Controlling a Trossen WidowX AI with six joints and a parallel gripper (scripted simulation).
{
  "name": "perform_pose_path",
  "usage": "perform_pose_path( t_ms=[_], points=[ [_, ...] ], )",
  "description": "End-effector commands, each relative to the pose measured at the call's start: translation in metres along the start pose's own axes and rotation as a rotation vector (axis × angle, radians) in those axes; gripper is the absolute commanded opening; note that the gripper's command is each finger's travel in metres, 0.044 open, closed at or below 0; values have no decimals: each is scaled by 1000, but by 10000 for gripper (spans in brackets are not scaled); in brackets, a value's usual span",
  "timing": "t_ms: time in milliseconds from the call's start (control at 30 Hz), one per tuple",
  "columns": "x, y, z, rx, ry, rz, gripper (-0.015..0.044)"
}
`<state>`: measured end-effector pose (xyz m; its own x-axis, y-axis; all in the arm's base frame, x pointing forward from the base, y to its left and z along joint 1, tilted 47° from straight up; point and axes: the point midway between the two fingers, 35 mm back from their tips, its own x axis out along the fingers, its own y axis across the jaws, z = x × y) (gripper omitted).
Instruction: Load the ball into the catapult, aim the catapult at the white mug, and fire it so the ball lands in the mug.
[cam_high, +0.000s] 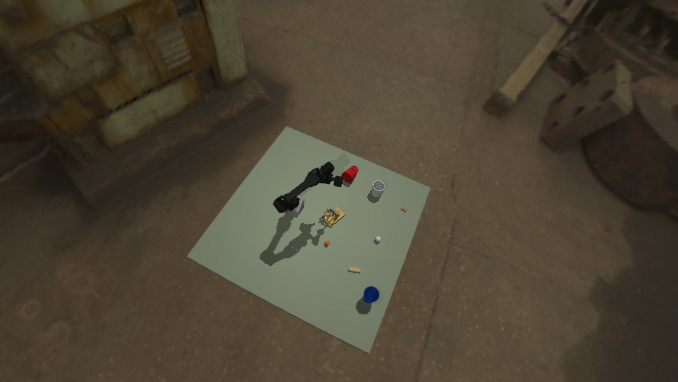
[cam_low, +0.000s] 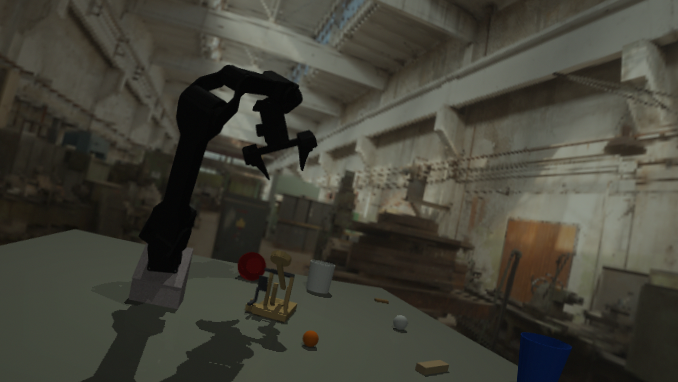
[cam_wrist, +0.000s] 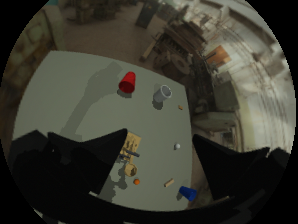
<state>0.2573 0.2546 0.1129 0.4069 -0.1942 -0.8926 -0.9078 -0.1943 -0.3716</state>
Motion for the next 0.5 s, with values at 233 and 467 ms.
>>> perform_pose_path(
  t_ms=[233, 467],
  points=[
    [69, 9, -74, 209, 297, 170, 440],
    [104, 21, -119, 324, 475, 275, 440]
  ],
)
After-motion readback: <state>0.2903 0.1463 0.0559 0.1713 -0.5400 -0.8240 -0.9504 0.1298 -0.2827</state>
